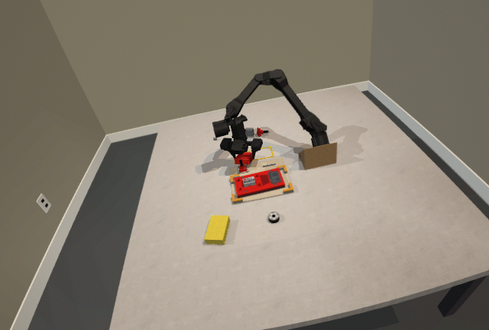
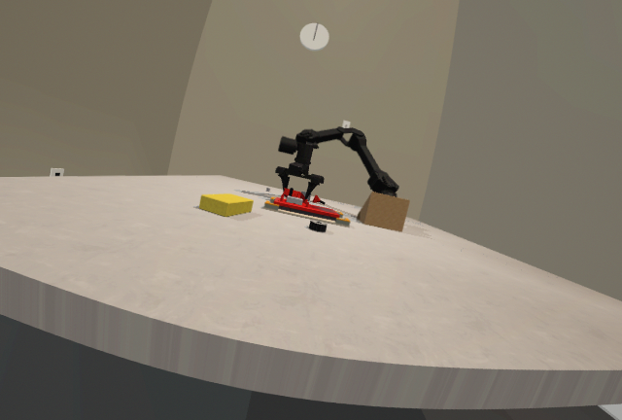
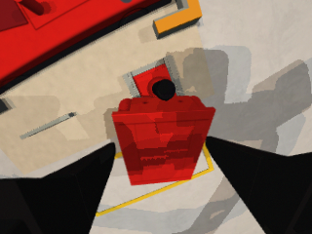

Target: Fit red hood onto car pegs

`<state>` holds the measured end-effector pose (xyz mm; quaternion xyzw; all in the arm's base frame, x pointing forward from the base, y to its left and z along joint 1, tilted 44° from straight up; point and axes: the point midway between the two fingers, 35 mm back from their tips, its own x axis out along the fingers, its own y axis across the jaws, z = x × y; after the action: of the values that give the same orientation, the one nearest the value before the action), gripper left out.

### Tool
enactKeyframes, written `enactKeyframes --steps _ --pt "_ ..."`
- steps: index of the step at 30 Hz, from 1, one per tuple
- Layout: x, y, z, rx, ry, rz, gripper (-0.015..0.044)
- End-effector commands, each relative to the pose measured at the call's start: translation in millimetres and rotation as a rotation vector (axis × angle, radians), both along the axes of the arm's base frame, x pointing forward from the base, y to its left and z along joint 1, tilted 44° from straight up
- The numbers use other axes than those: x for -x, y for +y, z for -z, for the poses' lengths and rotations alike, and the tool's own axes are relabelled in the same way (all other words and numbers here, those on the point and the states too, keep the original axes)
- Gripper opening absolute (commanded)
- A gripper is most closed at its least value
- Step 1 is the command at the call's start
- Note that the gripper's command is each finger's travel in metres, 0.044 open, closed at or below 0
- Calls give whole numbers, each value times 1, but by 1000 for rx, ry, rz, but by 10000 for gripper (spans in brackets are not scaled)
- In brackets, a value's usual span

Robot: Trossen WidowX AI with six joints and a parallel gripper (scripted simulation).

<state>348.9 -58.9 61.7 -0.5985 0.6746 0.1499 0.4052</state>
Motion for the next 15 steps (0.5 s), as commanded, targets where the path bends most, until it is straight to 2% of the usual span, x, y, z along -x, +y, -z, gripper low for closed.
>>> enactKeyframes --steps 1,6,10,15 --pt "0 -1 2 4 5 -4 440" --pt "0 -3 4 4 5 -4 440" --pt "0 -2 2 0 0 0 335" --pt "0 -2 2 0 0 0 302"
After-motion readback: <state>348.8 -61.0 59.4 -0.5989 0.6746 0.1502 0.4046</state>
